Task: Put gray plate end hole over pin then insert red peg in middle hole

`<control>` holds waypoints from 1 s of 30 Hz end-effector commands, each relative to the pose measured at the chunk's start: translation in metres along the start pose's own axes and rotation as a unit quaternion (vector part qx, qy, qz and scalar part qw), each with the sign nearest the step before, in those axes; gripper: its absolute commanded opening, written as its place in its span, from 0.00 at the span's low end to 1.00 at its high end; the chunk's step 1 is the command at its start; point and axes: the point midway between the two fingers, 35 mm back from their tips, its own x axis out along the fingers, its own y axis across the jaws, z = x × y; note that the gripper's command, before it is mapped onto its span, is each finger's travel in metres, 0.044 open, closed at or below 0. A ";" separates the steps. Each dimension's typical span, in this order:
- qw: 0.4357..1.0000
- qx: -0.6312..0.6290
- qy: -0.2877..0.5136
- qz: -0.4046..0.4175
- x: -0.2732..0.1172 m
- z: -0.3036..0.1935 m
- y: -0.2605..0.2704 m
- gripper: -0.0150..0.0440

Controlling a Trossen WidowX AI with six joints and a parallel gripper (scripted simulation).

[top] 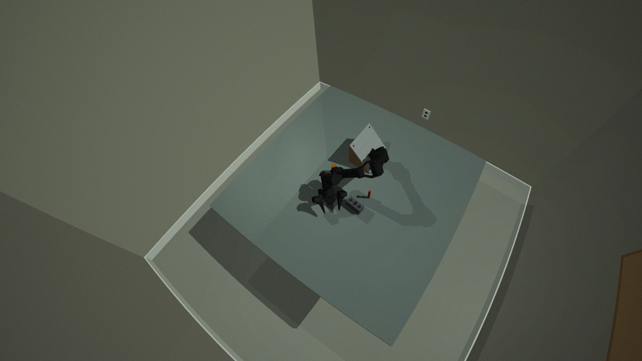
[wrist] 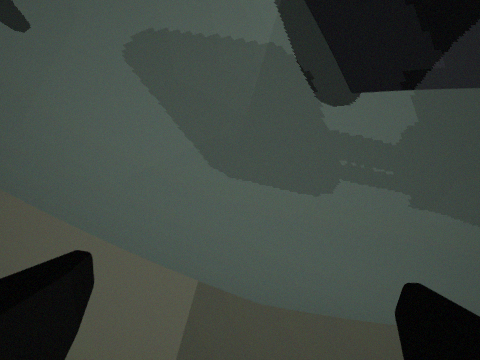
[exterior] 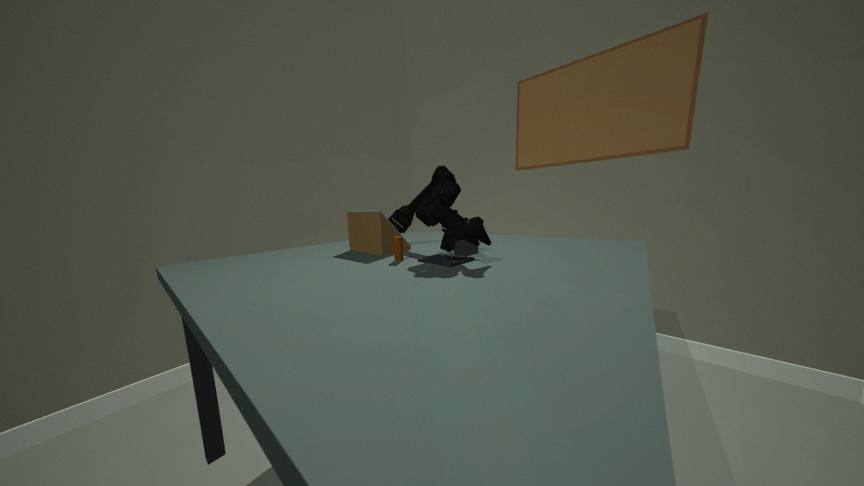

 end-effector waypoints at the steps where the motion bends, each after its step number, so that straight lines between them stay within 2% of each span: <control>1: 1.000 0.000 0.000 0.000 0.000 0.000 0.000 0.98; 3: 0.999 0.032 -0.002 0.007 0.001 -0.002 0.005 1.00; 8: 0.964 0.256 -0.023 0.065 0.008 -0.014 0.034 1.00; 12: 0.895 0.428 -0.045 0.117 0.009 -0.021 0.044 1.00; 16: 0.800 0.571 -0.067 0.171 0.008 -0.029 0.042 1.00; 30: 0.556 0.771 -0.111 0.290 -0.008 -0.047 -0.002 1.00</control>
